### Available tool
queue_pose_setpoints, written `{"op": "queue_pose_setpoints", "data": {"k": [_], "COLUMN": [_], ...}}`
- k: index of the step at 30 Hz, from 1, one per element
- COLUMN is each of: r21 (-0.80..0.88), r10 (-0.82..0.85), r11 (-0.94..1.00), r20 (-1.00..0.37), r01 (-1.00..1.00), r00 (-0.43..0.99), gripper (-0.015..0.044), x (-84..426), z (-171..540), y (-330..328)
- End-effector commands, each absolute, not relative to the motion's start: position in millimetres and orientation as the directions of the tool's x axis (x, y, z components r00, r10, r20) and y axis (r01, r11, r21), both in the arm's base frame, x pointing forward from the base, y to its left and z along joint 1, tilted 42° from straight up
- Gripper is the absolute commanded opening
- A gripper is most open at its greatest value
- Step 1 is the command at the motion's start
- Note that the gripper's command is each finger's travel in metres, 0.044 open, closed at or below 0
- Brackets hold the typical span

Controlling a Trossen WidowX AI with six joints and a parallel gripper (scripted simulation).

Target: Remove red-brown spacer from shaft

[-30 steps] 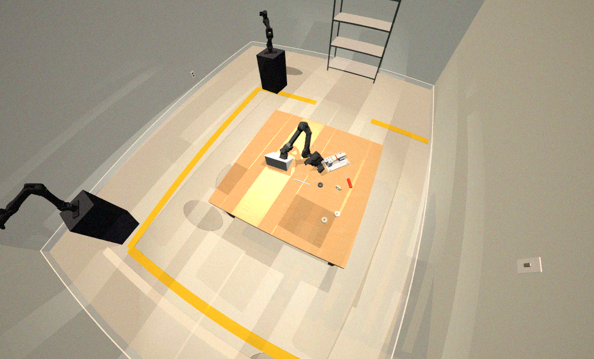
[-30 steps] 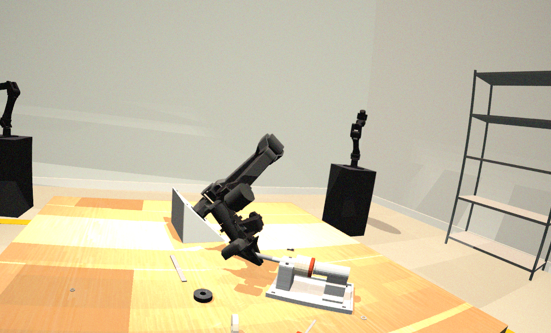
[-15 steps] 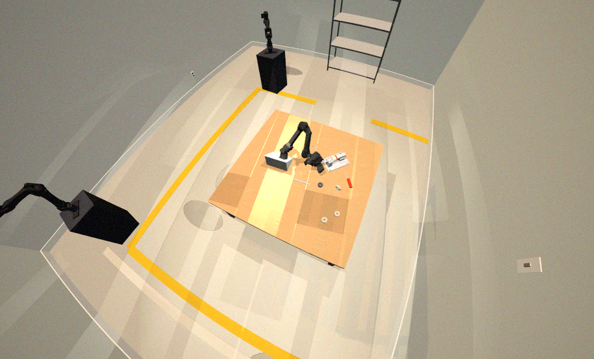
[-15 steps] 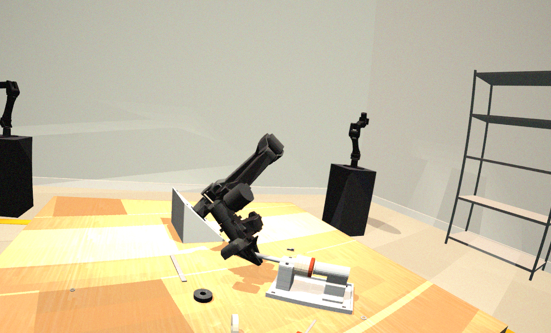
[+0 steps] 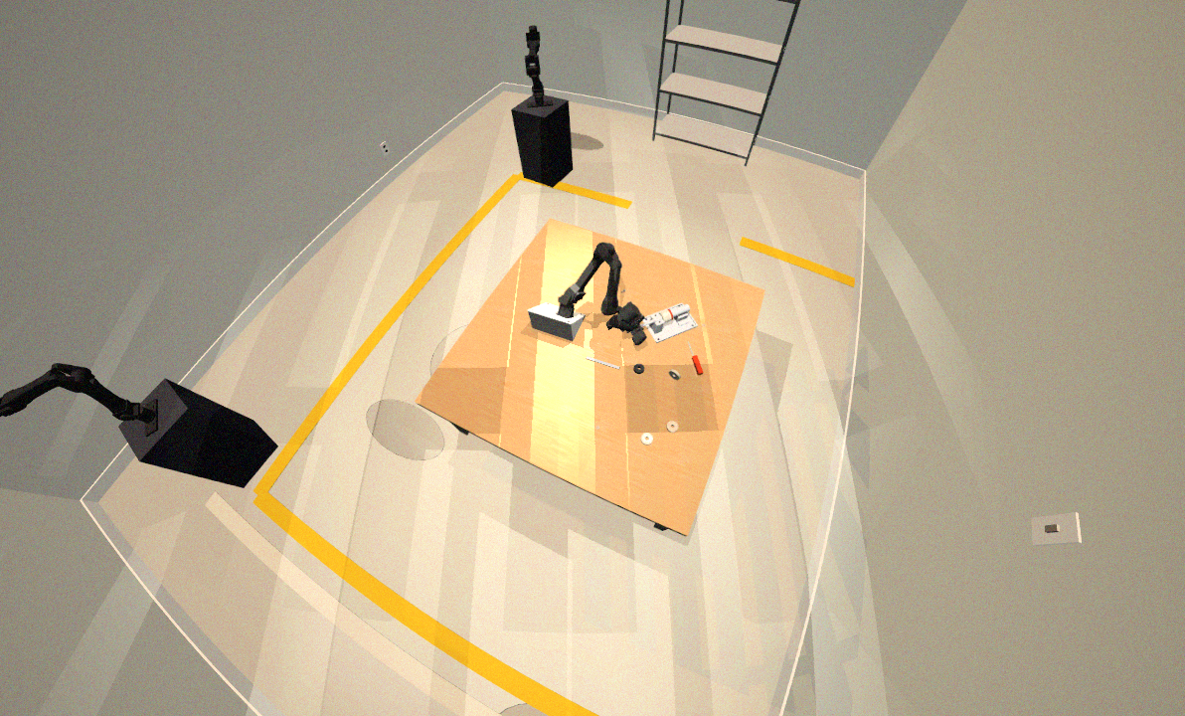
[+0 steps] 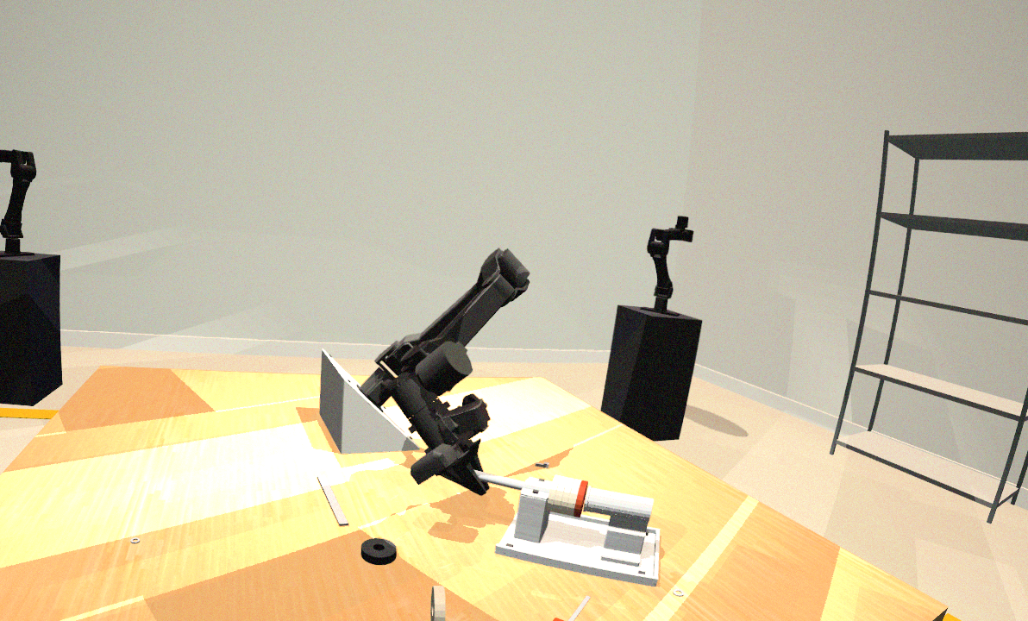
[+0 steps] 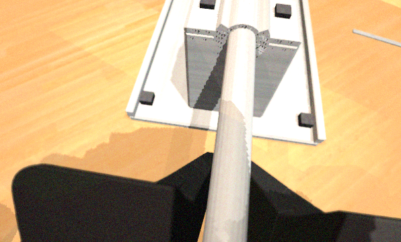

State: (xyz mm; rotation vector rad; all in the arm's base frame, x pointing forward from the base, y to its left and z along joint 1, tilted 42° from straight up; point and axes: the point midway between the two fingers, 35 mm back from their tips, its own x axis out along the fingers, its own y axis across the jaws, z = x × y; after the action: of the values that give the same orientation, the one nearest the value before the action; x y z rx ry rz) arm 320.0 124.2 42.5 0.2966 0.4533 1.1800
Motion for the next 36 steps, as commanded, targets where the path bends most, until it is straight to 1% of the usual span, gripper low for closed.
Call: {"op": "queue_pose_setpoints", "data": {"k": [1,36], "r21": [0.453,0.452], "r10": [0.935,0.934], "r11": [0.356,0.358], "r20": [-0.184,-0.185], "r01": [-0.817,-0.817], "r00": [0.304,0.307], "gripper": [0.0,0.0], "x": [318.2,318.0], "z": [41.5,40.7], "y": [124.0,122.0]}}
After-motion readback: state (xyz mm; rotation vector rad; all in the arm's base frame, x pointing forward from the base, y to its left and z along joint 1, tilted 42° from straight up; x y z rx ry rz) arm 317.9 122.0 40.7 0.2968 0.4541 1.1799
